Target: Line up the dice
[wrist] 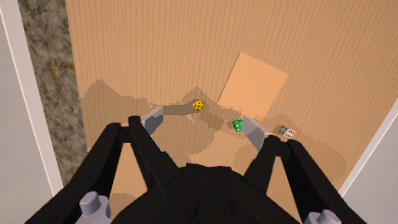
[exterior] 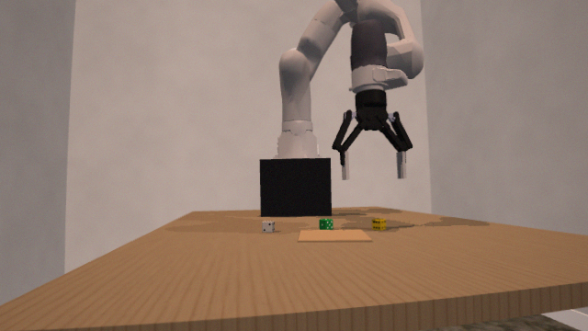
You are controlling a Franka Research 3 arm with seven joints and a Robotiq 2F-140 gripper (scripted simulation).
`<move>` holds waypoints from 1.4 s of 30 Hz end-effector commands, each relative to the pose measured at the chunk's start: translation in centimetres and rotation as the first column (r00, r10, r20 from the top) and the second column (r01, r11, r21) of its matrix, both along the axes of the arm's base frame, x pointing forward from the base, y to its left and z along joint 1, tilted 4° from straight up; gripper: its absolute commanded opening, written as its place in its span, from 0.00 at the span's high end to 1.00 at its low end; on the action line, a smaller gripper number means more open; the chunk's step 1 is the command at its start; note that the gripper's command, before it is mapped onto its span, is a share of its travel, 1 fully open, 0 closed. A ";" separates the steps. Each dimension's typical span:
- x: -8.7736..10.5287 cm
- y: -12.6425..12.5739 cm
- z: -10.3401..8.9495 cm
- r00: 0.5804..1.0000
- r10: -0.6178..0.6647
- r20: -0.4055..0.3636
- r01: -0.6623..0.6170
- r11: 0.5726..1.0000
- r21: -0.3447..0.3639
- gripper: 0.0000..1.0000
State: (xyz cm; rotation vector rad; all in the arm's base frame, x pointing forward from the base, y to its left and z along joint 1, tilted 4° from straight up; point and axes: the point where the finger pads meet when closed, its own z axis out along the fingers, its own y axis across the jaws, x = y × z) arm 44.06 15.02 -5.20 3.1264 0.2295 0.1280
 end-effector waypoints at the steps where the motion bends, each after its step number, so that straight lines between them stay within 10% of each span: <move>1: -0.5 0.0 1.6 0.999 -0.042 -0.016 0.042 0.999 -0.008 0.00; 42: -0.7 -0.9 2.7 0.992 -0.124 -0.017 0.124 0.992 -0.002 0.00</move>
